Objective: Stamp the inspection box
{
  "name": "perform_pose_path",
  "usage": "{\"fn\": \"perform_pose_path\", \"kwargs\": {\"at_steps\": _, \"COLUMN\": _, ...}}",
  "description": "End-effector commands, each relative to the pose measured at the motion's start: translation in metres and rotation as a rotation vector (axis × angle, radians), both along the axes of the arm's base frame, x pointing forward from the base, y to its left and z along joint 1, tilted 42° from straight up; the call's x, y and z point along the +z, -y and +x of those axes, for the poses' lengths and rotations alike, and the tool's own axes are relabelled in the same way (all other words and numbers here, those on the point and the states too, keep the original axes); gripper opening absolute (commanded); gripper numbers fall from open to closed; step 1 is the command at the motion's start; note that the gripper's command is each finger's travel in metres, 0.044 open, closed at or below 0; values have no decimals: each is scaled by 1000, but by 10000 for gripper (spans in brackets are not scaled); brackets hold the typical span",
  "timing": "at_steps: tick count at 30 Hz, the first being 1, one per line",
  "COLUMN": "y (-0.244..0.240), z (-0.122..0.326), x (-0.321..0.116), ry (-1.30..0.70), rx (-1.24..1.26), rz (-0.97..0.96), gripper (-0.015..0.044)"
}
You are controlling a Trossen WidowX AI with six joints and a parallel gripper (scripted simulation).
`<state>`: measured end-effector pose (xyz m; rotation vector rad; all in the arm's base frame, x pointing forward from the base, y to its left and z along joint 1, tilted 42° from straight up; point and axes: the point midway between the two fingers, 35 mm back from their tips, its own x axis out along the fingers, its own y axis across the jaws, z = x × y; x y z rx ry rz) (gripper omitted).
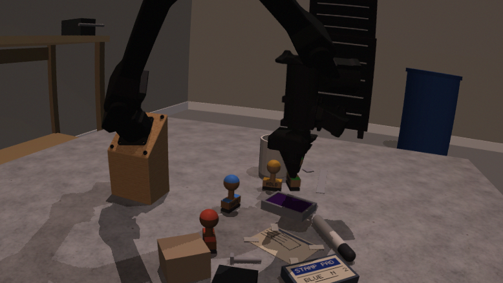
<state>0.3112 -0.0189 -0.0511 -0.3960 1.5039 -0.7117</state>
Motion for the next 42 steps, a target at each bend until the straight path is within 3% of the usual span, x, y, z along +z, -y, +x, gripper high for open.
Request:
{"fn": "perform_pose_path", "kwargs": {"at_steps": 1, "y": 2, "z": -2, "x": -2, "ry": -7, "rx": 4, "rz": -4, "gripper": 0}}
{"fn": "perform_pose_path", "kwargs": {"at_steps": 42, "y": 20, "z": -5, "x": -22, "ry": -4, "rx": 0, "rz": -7, "gripper": 0}}
